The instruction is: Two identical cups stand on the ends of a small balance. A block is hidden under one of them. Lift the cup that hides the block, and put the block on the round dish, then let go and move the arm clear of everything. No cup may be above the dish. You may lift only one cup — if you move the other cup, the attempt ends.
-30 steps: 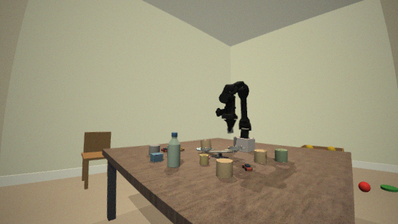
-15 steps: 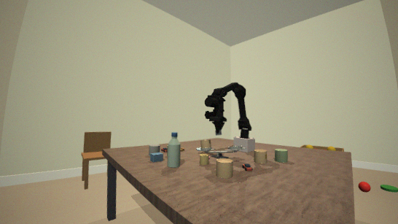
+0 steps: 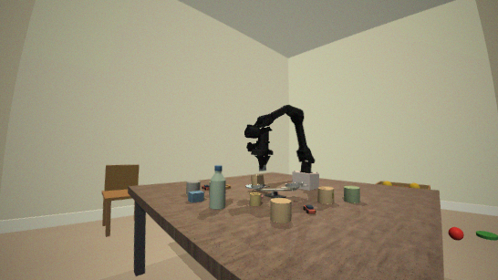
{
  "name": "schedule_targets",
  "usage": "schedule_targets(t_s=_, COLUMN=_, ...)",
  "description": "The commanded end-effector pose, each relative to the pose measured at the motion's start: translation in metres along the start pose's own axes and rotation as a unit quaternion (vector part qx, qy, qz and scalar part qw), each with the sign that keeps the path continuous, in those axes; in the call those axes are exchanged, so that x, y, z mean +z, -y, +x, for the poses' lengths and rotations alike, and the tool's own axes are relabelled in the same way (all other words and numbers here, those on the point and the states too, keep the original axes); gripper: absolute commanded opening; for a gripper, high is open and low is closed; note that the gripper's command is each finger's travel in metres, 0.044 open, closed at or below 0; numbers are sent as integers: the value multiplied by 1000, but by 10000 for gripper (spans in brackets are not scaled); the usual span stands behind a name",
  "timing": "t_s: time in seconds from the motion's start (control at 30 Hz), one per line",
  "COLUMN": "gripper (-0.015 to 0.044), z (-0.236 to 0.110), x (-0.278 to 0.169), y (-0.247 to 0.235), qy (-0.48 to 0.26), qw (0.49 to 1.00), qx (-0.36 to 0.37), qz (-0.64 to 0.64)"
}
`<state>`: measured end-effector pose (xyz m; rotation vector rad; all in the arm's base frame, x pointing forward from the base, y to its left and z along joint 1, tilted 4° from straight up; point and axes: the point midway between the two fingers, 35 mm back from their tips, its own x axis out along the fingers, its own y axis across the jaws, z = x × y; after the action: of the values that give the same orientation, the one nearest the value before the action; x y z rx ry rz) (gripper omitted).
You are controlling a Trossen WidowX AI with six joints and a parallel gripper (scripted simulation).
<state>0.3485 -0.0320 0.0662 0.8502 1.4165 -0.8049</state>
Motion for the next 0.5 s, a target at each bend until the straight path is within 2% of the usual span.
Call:
schedule_targets(t_s=0.0, gripper=0, z=8, x=18, y=18, qy=1, qw=1000, qx=-6, qz=-3)
schedule_targets(t_s=0.47, gripper=0, z=27, x=67, y=72, qy=2, qw=1000, qx=-10, qz=-5)
